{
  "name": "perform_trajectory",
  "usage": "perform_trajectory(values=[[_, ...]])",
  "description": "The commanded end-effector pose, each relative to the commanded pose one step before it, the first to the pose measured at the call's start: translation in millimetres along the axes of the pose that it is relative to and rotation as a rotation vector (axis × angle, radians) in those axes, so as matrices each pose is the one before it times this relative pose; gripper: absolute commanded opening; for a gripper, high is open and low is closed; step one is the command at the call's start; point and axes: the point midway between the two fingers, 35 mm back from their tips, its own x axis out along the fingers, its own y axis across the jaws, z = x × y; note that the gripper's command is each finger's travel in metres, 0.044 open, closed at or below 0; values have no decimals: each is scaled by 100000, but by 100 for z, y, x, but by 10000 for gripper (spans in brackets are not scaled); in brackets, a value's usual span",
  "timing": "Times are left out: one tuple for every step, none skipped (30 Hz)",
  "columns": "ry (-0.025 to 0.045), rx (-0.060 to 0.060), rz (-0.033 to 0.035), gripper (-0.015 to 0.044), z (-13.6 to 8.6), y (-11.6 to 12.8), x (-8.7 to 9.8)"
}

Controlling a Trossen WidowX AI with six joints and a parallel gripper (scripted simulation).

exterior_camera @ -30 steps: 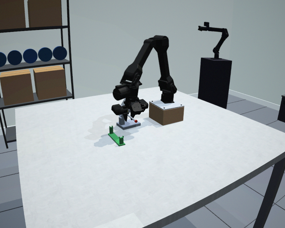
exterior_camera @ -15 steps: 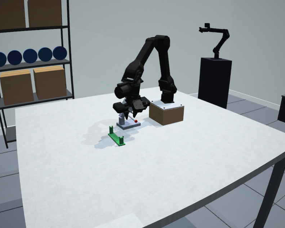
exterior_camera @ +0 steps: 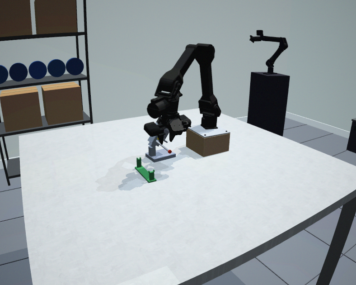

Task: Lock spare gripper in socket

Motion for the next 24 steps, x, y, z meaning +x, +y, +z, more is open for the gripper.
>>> perform_trajectory(values=[[-151,109,-78,200,418,20,-940],[78,-109,67,200,97,15,-244],[77,-109,60,200,97,14,-246],[76,-107,54,200,96,13,-248],[75,-107,49,200,96,13,-251],[74,-106,42,200,96,12,-252],[73,-105,39,200,95,11,-253],[73,-106,35,200,95,11,-254],[73,-104,34,200,95,10,-254],[74,-104,35,200,94,10,-255],[74,-105,31,200,94,9,-255],[74,-104,31,200,94,9,-255],[75,-104,32,200,93,9,-256],[75,-105,29,200,94,8,-257],[216,-200,55,226,-319,-21,684],[0,0,0,253,0,0,0],[0,0,0,279,0,0,0],[0,0,0,305,0,0,0],[0,0,0,331,0,0,0],[0,0,0,358,0,0,0],[0,0,0,384,0,0,0],[0,0,0,410,0,0,0],[0,0,0,436,0,0,0],[0,0,0,440,0,0,0]])
